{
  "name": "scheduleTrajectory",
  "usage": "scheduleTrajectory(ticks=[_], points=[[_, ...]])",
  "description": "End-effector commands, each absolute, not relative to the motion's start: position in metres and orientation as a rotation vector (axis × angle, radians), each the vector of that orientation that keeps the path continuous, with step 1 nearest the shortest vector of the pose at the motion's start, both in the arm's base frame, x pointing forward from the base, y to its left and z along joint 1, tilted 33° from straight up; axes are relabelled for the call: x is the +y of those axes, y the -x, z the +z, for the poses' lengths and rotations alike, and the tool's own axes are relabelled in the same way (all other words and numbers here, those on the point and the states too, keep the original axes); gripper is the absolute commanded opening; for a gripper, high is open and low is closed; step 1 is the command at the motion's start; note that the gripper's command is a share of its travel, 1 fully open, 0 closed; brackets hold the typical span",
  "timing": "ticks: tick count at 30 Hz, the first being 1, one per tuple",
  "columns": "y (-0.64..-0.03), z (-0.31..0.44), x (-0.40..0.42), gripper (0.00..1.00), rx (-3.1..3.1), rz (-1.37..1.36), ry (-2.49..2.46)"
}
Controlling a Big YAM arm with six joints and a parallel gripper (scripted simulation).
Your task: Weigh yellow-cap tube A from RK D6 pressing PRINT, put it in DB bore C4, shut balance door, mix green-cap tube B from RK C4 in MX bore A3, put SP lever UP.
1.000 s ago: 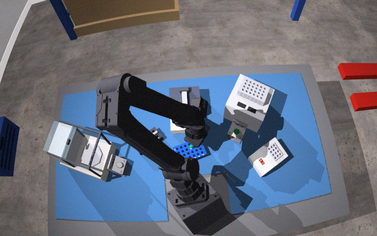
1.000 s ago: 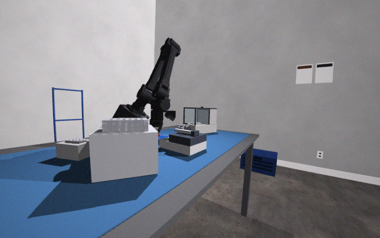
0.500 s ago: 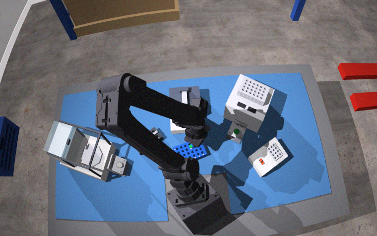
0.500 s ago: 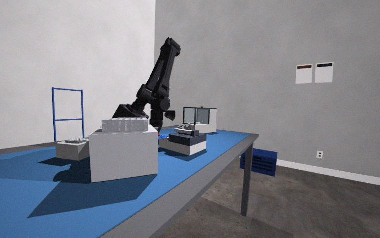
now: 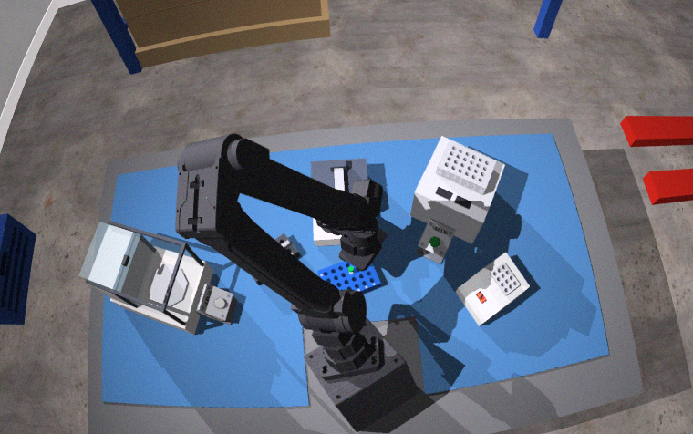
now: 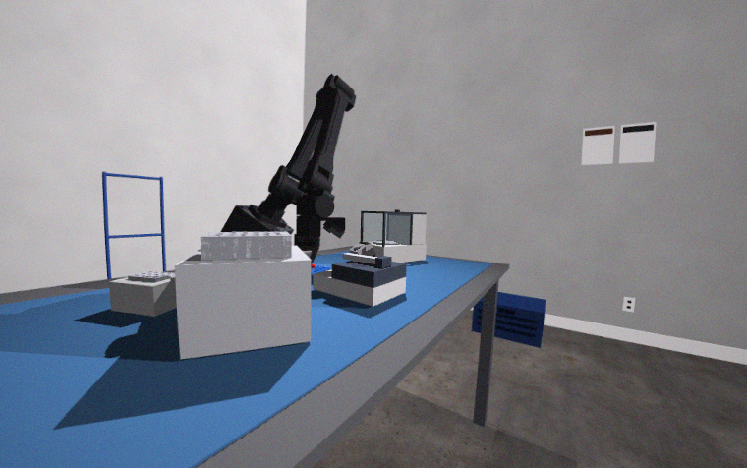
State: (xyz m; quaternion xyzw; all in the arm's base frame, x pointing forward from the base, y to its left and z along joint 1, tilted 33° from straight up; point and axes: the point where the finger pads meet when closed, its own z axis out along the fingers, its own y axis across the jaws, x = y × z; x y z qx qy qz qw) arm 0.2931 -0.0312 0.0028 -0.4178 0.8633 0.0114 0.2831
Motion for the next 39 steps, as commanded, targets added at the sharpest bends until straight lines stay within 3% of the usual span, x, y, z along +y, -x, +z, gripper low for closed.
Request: scheduleTrajectory(ticks=[1,39], points=[[-0.306,0.008,-0.04,0.09,2.303,0.008,1.121],[-0.304,0.018,-0.043,0.09,2.3,0.01,1.122]])
